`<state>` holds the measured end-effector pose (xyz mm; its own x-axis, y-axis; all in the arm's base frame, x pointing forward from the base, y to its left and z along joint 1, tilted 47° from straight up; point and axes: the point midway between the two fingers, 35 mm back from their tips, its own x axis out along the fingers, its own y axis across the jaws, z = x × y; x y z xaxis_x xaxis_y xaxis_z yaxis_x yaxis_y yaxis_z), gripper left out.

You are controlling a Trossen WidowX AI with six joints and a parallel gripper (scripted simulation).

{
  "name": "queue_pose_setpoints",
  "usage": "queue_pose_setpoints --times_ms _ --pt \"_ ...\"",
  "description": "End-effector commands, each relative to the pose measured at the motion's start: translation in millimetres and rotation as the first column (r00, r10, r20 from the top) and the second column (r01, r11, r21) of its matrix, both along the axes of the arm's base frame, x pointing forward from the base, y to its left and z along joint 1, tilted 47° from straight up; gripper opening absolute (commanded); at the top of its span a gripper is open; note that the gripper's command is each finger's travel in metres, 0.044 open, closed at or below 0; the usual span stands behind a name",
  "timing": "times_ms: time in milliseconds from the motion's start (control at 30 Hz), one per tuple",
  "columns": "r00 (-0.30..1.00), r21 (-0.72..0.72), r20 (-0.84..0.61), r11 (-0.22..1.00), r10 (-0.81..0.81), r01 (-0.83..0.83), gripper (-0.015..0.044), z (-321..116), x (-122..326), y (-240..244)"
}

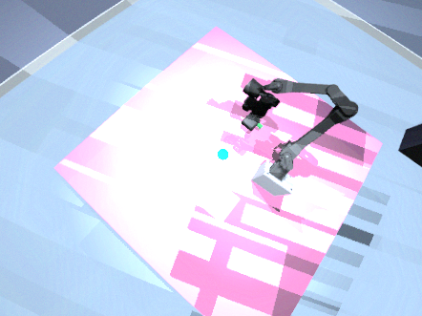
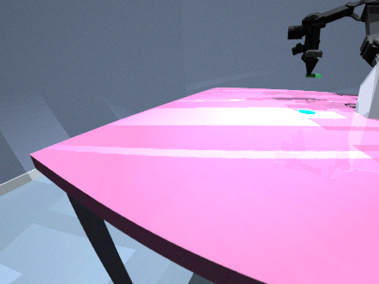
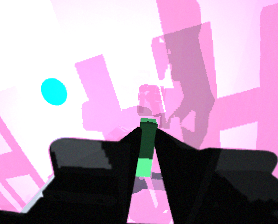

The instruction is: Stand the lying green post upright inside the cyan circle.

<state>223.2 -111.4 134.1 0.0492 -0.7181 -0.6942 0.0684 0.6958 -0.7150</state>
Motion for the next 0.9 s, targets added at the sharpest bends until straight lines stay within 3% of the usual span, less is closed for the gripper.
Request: queue_pose_setpoints --times_ms 0,867 --pt "0.999 0.006 -0.026 1.0 0.029 -0.029 0.0023 -5 6 7" --pt "0.933 0.053 -0.249 0.966 0.259 -0.254 0.0023 -55 32 69"
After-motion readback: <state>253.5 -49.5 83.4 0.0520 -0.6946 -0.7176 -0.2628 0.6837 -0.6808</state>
